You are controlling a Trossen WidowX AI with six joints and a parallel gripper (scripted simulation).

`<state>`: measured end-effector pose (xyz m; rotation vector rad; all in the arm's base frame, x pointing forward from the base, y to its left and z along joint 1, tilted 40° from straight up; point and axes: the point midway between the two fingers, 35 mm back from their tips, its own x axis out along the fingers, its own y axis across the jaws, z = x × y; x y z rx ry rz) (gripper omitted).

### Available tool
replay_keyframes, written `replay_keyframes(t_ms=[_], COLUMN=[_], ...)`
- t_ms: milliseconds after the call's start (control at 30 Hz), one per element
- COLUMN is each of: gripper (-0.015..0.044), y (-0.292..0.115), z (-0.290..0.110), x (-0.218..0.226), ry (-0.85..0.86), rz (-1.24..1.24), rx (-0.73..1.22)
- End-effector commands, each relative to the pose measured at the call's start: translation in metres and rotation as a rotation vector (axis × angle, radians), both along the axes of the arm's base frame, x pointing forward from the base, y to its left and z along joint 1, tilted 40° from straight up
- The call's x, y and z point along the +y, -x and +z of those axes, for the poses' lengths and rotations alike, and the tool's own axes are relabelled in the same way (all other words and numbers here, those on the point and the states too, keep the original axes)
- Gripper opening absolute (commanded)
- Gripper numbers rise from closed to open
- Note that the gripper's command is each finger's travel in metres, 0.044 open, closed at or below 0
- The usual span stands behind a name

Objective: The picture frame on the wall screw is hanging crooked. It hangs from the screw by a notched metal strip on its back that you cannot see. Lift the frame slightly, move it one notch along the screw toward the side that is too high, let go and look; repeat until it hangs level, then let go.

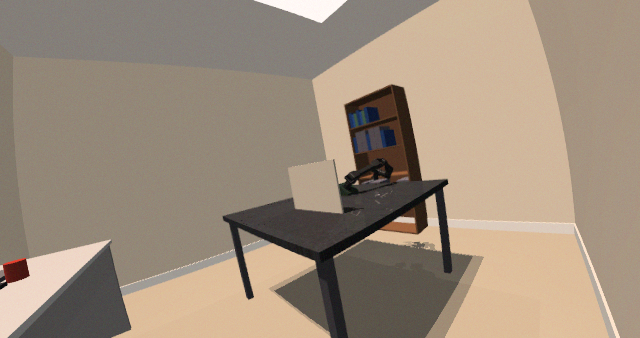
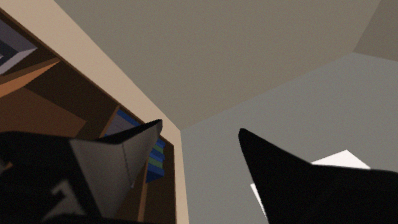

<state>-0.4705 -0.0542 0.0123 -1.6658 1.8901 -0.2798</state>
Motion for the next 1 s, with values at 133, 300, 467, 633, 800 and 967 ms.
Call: replay_keyframes(t_ms=[133,300,467,633,800,967], gripper=[0.0269,0.026,0.026,0.026,0.026,0.026], y=[0.003,0.005,0.003,-0.005,-0.02,-0.042], z=[0.009,0.029,0.058,0.089,0.12,0.152], x=[0.022,0.064,0.114,0.163,0.211,0.256], ry=[-0.039,-0.121,-0.237,-0.375,-0.535,-0.714], rz=[-0.029,-0.082,-0.141,-0.2,-0.257,-0.311], rx=[0.06,0.186,0.356,0.512,0.654,0.776])
